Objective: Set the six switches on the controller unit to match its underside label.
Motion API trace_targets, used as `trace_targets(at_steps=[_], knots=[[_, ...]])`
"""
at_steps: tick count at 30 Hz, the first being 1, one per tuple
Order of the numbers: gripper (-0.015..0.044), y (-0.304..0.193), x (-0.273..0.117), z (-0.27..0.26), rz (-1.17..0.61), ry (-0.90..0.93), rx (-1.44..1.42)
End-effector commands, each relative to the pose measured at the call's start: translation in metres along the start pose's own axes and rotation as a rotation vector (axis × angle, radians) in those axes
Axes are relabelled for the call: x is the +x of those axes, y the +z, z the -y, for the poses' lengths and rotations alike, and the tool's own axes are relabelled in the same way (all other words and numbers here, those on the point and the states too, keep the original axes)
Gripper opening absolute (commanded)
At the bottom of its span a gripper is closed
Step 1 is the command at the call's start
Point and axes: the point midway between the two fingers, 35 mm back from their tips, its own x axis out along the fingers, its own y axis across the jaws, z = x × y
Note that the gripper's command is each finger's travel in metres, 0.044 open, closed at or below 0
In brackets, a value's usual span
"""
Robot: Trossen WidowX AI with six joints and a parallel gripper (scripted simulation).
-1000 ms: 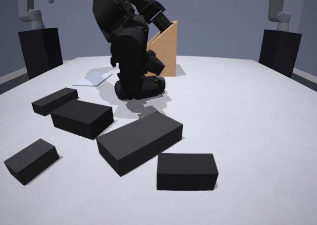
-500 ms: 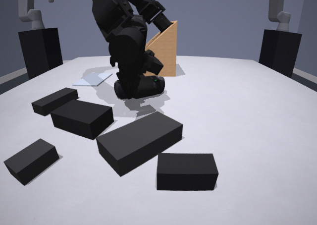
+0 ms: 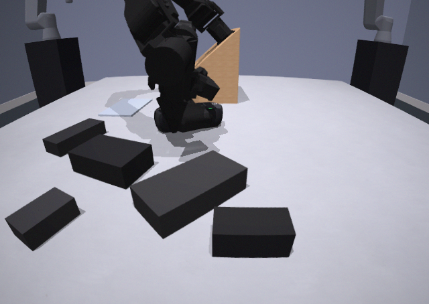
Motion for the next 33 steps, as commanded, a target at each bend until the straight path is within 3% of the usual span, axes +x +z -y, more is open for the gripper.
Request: trace_targets(at_steps=[1, 27, 33], knots=[[0.0, 0.003, 0.007, -0.009, 0.01, 0.023, -0.01], [0.0, 0.005, 0.01, -0.02, 0.01, 0.023, -0.01], [0.0, 0.0, -0.035, 0.014, 0.011, 0.01, -0.005]])
